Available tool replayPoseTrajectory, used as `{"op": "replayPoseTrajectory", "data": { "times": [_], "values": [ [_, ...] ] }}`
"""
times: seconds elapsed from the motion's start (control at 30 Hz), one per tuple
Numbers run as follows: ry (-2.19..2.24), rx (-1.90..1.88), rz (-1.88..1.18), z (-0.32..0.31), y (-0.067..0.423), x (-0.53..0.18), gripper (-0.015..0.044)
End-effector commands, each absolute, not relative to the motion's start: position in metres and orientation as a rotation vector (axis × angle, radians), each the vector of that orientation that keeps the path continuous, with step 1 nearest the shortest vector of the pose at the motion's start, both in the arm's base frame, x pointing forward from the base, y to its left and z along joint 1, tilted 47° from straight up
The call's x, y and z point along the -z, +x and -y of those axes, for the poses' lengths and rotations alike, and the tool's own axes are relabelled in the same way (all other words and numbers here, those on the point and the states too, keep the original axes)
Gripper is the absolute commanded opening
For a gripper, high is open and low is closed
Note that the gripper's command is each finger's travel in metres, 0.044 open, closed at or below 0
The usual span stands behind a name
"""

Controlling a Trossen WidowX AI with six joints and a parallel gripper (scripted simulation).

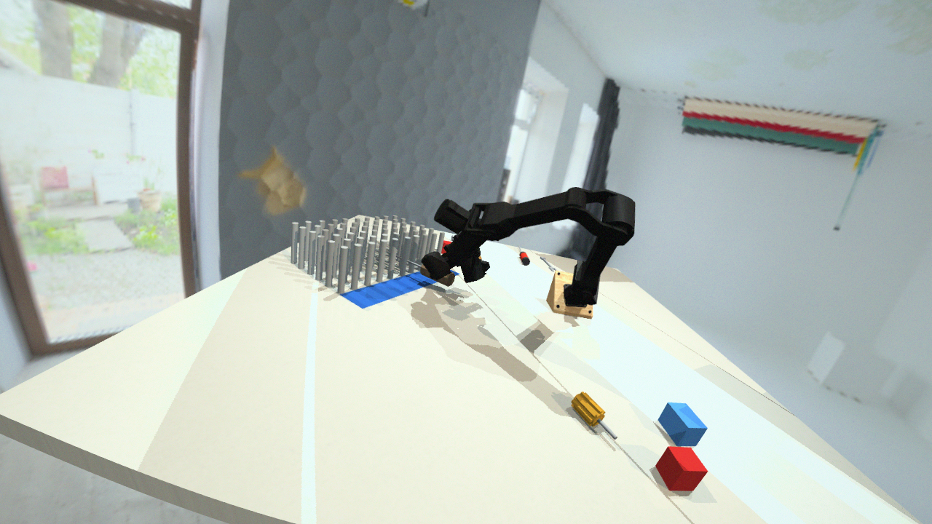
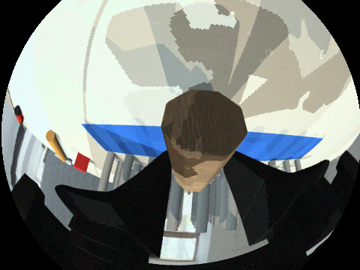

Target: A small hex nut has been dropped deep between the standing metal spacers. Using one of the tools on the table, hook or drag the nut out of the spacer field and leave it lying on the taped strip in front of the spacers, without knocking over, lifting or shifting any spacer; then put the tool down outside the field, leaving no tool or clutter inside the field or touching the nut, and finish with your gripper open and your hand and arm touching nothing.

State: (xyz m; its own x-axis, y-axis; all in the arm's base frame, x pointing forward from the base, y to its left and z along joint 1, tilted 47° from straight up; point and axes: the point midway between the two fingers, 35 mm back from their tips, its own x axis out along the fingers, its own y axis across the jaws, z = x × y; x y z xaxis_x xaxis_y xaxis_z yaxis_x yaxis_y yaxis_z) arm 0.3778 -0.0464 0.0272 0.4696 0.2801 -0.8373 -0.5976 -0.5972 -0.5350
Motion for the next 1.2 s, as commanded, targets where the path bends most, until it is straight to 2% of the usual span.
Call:
{"op": "replayPoseTrajectory", "data": {
  "times": [0.0,1.17],
  "values": [
    [-1.844,-1.25,-0.261,0.048,0.381,-0.027,0.0],
    [-1.837,-1.25,-0.269,0.041,0.388,-0.007,0.0]
  ]
}}
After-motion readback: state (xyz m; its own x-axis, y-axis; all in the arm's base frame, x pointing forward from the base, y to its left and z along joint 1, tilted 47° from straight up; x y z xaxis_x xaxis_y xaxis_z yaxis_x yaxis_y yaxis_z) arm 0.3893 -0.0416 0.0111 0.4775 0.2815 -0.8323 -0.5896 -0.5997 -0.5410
